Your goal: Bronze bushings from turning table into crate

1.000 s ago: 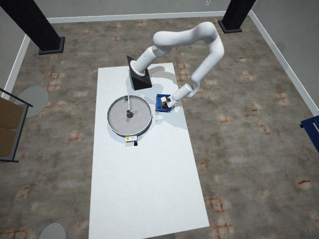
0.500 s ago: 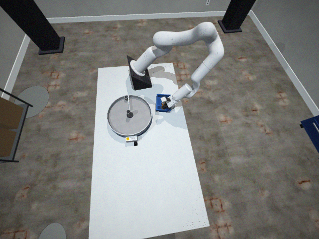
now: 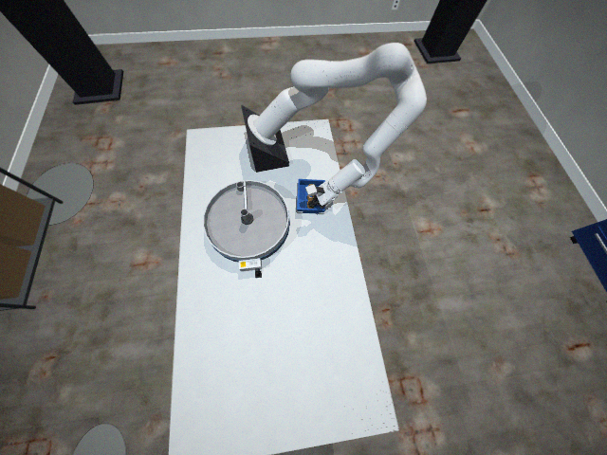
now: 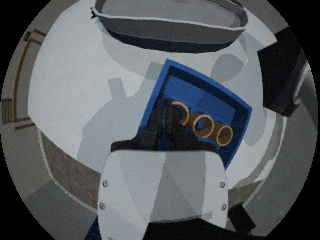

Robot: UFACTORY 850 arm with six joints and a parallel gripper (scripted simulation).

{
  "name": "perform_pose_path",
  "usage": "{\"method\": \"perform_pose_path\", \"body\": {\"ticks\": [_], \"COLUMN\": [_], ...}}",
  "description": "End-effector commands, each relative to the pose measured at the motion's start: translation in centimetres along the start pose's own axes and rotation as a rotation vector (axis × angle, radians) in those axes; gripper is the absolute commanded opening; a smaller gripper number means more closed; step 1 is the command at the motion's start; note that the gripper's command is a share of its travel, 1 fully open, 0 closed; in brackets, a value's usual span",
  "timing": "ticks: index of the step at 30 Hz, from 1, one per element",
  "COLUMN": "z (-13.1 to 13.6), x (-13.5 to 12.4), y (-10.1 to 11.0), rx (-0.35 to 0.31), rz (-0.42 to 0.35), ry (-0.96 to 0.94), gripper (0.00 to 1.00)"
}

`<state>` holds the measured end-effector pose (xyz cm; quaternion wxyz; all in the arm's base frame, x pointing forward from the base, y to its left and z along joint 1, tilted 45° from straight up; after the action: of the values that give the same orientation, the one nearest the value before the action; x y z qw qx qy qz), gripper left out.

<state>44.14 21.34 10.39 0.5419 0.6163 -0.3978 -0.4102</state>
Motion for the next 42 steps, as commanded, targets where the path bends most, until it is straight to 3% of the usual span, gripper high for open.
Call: {"method": "perform_pose_path", "body": {"ticks": [1,22,23,42], "z": [-0.06,-0.08,-0.08,-0.08], "x": [-0.04,-0.10,-0.10,-0.10], "y": [-0.04,-0.11,-0.11,-0.11], "rx": [0.001,0.001,0.001,0.001], "rz": [0.000,0.000,0.000,0.000], "ry": [-0.001,-0.001,-0.001,-0.001], "gripper": [0.00,0.00,0.11,0.11]}}
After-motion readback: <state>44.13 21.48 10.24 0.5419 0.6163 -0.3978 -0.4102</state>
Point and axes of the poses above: the point where the finger pads meet when closed, its own y axis back along the fingers, its own z axis across the jaws, x = y × z, the point moved 4 cm from there along y, back along the fingers, and after that the axes turned 12 degrees about y, right-handed, at the moved point
